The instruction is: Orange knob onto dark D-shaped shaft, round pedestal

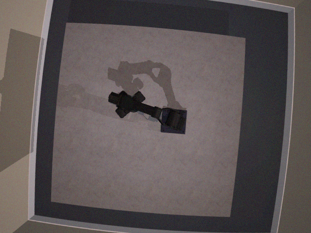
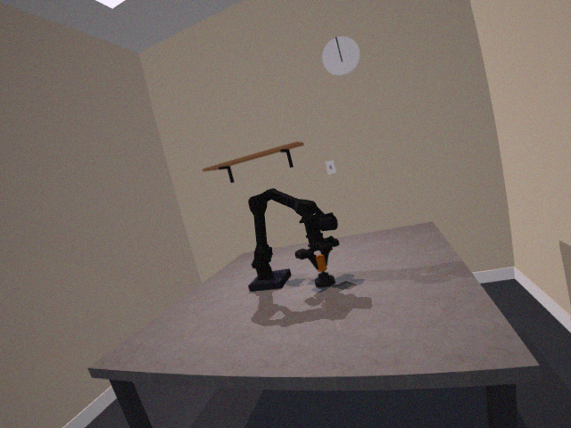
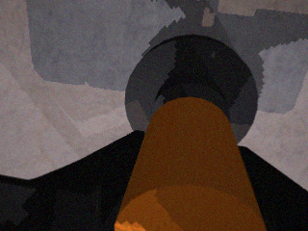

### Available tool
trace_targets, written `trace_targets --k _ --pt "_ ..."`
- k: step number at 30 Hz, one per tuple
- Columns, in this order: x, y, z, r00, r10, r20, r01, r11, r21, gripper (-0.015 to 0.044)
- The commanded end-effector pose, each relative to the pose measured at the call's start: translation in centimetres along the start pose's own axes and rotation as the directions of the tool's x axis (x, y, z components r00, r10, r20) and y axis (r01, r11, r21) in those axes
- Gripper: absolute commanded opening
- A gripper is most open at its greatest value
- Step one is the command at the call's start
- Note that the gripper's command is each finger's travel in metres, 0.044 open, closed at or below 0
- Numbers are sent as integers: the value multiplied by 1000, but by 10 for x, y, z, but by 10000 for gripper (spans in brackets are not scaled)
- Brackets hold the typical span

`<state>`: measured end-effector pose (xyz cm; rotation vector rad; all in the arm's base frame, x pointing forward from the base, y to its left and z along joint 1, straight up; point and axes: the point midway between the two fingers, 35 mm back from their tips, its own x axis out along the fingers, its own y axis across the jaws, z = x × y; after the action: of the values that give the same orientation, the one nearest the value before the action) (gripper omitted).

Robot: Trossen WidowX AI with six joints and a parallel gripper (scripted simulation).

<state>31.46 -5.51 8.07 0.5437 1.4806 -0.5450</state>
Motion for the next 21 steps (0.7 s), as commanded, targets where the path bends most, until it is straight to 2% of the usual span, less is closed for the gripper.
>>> trace_targets --k 1,21 --pt "0 -1 -1 1000 0 4 0 1000 4 0" --pt "2 0 0 1000 0 4 0 1000 4 0"
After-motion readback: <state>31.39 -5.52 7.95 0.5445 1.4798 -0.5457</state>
